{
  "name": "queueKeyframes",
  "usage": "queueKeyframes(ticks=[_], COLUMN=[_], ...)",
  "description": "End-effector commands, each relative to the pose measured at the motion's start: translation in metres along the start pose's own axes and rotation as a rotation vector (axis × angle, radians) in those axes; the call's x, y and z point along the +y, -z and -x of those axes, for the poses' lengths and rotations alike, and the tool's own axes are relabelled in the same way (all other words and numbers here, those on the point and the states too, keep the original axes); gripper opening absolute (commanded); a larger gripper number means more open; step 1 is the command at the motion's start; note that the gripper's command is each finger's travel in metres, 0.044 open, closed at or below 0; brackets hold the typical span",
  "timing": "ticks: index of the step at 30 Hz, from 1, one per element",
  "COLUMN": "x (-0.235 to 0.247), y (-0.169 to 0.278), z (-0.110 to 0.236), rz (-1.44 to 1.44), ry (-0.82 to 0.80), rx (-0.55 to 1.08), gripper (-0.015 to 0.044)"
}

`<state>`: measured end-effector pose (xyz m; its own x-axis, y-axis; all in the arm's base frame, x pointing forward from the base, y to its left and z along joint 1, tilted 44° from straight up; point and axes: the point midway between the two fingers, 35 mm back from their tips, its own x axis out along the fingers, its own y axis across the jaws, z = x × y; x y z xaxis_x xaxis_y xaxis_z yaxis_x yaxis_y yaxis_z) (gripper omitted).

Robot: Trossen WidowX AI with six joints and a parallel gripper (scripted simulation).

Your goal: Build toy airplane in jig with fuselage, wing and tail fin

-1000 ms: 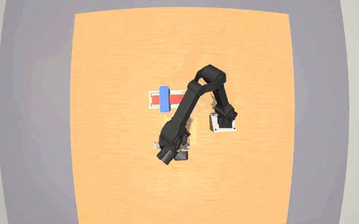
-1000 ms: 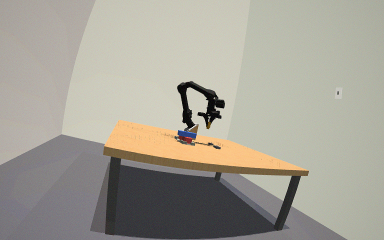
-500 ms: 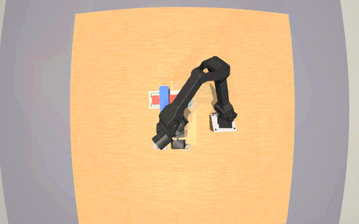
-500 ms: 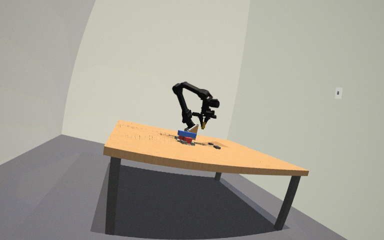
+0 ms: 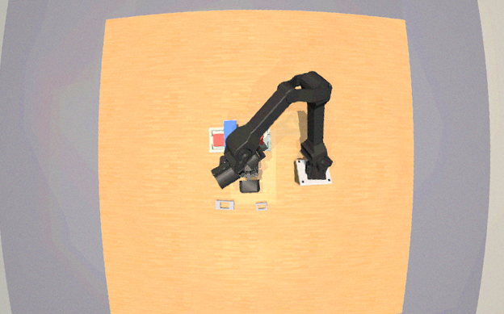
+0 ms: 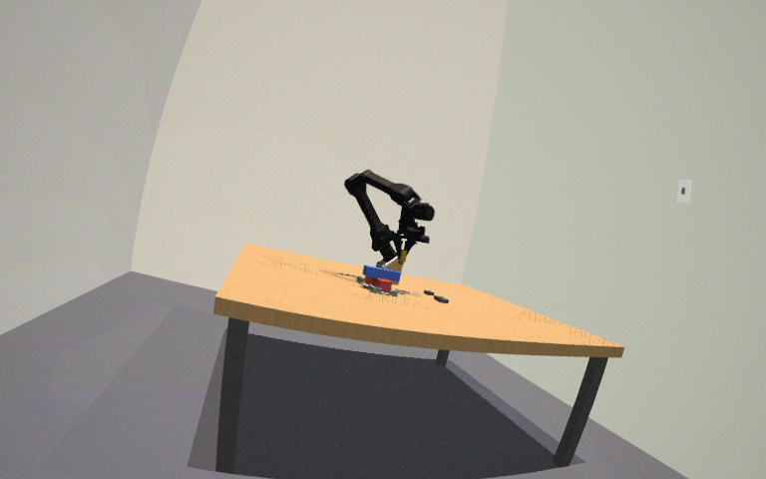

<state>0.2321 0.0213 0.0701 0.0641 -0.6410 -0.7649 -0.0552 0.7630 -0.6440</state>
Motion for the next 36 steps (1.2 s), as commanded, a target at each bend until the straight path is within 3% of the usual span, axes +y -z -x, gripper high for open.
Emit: queueKeyframes(ticks=[1, 28, 31, 36], x=[-0.012, -0.086, -0.086, -0.086], y=[0.003, 0.029, 0.029, 0.029], z=[-0.002, -0.017, -0.018, -0.017], rz=[-0.001, -0.011, -0.011, -0.011], ry=[0.008, 0.074, 0.074, 0.074], rx=[-0.005, 0.005, 0.005, 0.005], gripper=[0.0000, 0.0000, 0.0065, 0.0065])
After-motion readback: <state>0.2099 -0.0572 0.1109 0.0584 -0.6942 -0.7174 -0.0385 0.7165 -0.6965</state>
